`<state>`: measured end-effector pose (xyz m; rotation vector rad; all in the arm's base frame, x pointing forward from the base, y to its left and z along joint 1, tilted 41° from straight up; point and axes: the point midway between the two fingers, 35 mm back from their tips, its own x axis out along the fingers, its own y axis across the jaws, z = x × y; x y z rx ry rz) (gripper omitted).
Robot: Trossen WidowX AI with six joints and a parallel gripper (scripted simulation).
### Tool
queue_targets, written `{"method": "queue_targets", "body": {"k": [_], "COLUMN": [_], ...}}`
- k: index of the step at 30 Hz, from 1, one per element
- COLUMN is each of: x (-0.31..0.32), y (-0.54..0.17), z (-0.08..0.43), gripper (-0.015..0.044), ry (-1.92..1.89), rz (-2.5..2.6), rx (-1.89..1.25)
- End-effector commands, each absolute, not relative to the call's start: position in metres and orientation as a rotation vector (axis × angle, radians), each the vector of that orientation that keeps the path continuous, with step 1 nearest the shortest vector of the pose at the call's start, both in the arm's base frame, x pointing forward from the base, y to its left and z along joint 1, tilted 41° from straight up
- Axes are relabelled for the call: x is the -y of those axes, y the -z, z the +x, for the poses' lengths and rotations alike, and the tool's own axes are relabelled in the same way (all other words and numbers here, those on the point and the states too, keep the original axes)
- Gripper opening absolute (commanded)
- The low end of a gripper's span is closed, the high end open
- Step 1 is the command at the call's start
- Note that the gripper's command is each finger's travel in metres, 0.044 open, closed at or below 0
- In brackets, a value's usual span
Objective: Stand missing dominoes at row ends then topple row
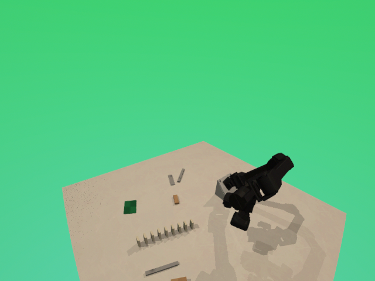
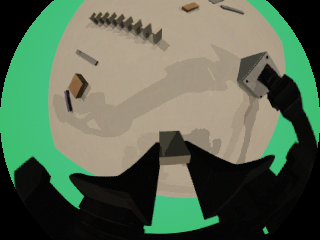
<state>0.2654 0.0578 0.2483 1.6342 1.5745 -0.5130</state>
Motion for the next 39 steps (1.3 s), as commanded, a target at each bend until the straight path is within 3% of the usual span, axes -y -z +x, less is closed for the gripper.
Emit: {"method": "queue_targets", "body": {"k": [1, 16, 39], "x": [-0.025, 0.084, 0.051], "y": [-0.222, -0.132, -0.086], "z": [0.283, 0.296, 0.311], "gripper": [0.0107, 0.0107, 0.0107], "ry": [0.381, -0.192, -0.193], "rz": [1.485, 0.937, 0.928], "rx": [-1.571, -1.491, -1.488]}}
